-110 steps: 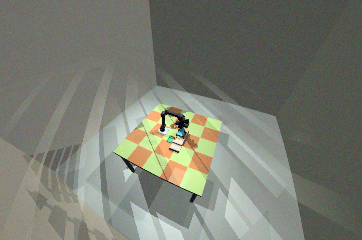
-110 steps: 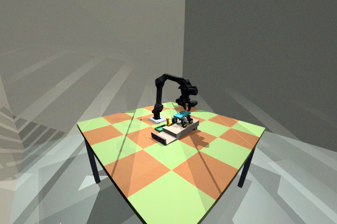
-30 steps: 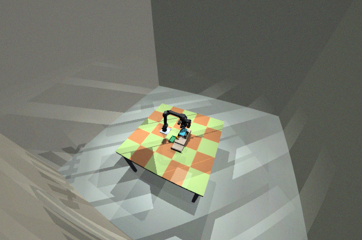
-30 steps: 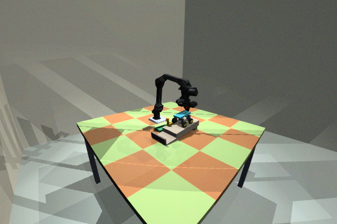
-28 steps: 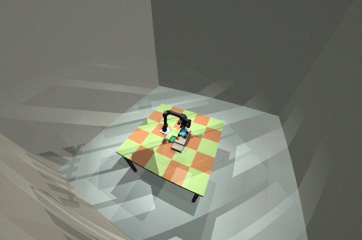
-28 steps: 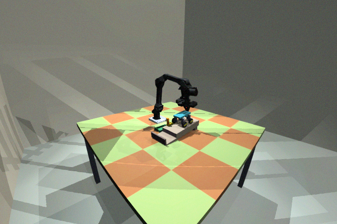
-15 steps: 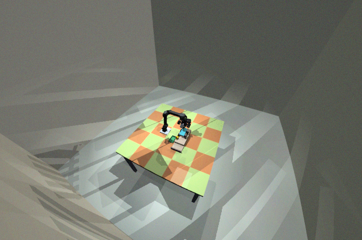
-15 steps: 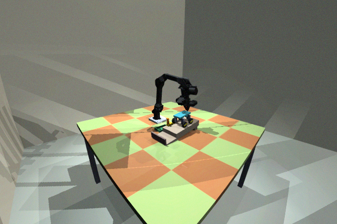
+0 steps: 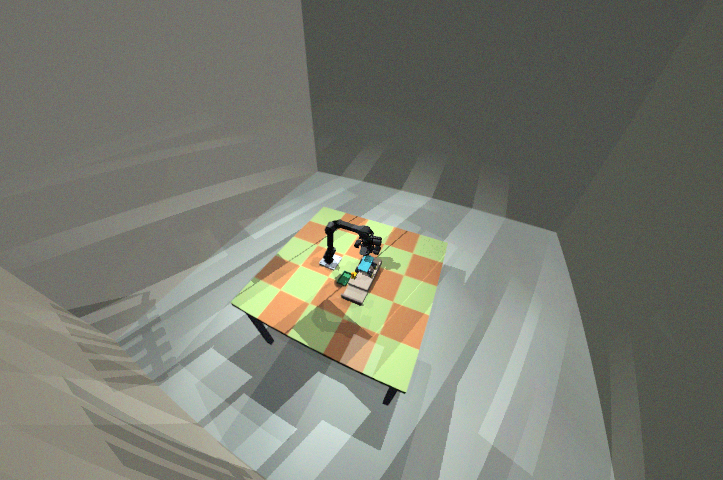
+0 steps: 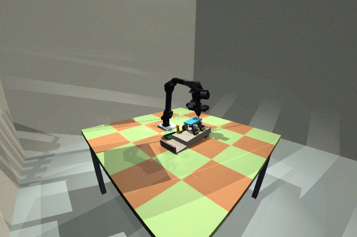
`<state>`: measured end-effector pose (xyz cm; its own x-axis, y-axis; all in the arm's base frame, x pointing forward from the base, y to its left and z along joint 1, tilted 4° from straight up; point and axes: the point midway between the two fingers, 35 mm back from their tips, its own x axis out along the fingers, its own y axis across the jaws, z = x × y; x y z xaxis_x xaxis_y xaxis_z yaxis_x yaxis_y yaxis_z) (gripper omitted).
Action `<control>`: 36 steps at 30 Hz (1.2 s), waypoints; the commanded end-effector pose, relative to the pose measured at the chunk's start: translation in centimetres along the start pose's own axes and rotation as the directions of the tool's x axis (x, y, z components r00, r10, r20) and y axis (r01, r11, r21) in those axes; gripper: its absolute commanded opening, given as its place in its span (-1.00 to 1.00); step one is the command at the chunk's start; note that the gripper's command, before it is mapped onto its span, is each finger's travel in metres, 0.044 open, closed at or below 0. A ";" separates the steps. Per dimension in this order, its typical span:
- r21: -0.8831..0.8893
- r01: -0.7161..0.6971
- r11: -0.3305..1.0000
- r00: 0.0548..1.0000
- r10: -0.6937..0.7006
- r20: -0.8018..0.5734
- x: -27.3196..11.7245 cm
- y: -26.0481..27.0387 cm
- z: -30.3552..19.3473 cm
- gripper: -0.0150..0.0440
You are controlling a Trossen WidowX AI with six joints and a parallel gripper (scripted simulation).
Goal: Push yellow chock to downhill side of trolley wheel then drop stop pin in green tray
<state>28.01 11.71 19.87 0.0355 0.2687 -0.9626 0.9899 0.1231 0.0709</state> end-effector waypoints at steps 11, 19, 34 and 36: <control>-0.006 -0.006 1.000 1.000 0.006 -0.008 -0.2 0.1 -1.4 -0.49; -0.006 -0.006 1.000 1.000 0.006 -0.009 -0.1 0.1 -2.6 -0.49; -0.006 -0.004 1.000 1.000 0.004 -0.010 0.2 -2.5 -3.3 -0.49; -0.005 -0.004 1.000 1.000 0.003 -0.010 0.3 -3.2 -3.3 -0.49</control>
<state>25.41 14.64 20.21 0.0277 0.2784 -0.9601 0.9889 0.1324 0.0669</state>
